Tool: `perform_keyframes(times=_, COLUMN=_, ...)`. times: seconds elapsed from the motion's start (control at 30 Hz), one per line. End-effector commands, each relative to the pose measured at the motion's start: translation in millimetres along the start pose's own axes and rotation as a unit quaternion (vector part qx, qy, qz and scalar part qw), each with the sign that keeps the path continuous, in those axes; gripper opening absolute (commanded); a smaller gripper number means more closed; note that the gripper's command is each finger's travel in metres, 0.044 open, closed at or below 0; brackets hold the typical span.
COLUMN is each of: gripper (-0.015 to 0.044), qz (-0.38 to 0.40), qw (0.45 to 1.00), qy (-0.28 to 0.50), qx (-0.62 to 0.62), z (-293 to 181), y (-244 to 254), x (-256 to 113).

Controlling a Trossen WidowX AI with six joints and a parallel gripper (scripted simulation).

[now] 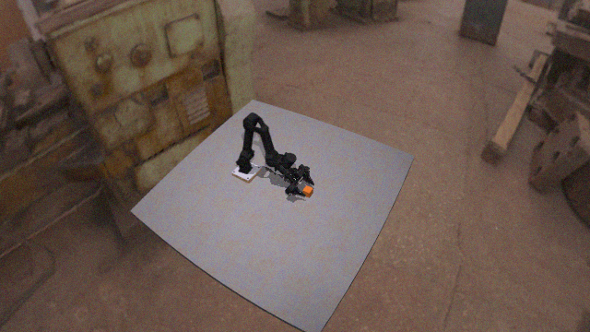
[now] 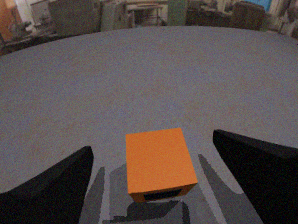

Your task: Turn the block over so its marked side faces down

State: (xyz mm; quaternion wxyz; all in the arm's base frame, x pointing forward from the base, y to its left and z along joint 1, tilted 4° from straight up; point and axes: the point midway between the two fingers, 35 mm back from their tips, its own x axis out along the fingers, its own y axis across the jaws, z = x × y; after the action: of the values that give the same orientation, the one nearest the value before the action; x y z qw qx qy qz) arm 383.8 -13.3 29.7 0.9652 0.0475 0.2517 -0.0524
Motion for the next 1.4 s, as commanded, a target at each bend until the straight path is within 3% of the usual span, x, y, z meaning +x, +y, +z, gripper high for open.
perform_keyframes(times=0.0, gripper=0.0440, qz=-0.002, qw=1.000, qy=-0.002, qx=0.002, z=1, y=0, x=0)
perform_keyframes(times=0.17, gripper=0.0440, qz=-0.002, qw=1.000, qy=0.009, qx=0.003, z=3, y=0, x=1)
perform_keyframes(times=0.33, gripper=0.0440, qz=-0.002, qw=0.995, qy=0.096, qx=0.002, z=20, y=0, x=0)
perform_keyframes(times=0.63, gripper=0.0440, qz=-0.001, qw=0.972, qy=0.235, qx=0.003, z=47, y=-1, x=-49)
perform_keyframes(times=0.97, gripper=0.0440, qz=-0.001, qw=0.970, qy=0.245, qx=0.003, z=49, y=0, x=-47)
perform_keyframes(times=1.37, gripper=0.0440, qz=-0.002, qw=0.910, qy=0.415, qx=-0.002, z=79, y=0, x=-27)
